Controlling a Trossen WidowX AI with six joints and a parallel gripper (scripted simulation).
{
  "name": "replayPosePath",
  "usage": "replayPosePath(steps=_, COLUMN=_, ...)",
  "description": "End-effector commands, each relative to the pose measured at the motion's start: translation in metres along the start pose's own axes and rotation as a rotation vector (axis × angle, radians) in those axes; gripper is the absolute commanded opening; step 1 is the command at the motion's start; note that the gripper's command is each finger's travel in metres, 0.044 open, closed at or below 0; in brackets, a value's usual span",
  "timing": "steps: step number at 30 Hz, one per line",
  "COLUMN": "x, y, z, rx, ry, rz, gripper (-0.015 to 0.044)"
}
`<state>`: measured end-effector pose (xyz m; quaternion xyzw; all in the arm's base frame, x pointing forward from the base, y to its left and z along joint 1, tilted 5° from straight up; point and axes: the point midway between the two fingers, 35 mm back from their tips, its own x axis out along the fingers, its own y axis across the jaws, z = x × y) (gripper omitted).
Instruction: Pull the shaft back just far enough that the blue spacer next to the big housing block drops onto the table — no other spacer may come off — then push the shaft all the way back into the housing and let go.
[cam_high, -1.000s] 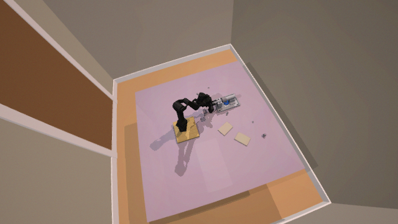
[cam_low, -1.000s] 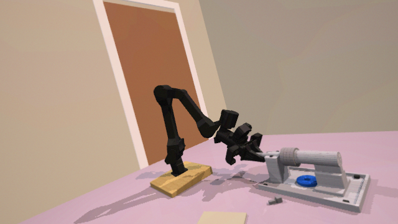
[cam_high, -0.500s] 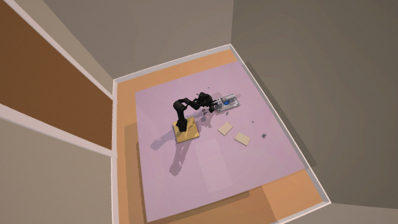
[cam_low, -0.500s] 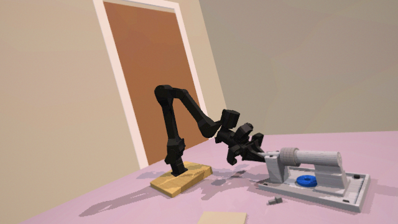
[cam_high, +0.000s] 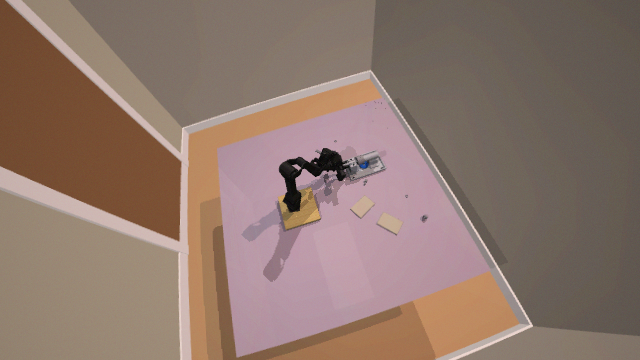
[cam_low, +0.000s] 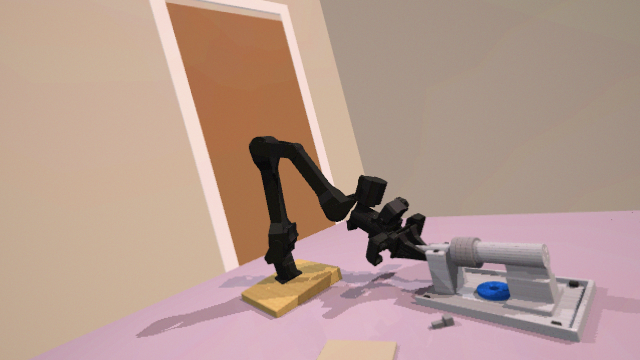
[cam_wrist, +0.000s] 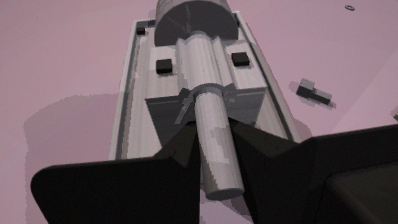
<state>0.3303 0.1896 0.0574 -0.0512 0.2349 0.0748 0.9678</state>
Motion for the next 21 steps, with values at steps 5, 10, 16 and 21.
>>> replayPosePath(steps=5, x=0.0027, y=-0.0015, z=0.0035, rx=0.000, ry=-0.004, rz=-0.002, gripper=0.0000)
replayPosePath(steps=10, x=0.0001, y=0.0001, z=0.0000, rx=-0.001, ry=0.001, rz=0.000, gripper=0.0079)
replayPosePath(steps=16, x=0.0001, y=0.0001, z=0.0000, rx=-0.001, ry=0.001, rz=0.000, gripper=0.0236)
replayPosePath(steps=21, x=-0.0046, y=0.0006, z=0.0004, rx=-0.001, ry=0.001, rz=0.000, gripper=0.0368)
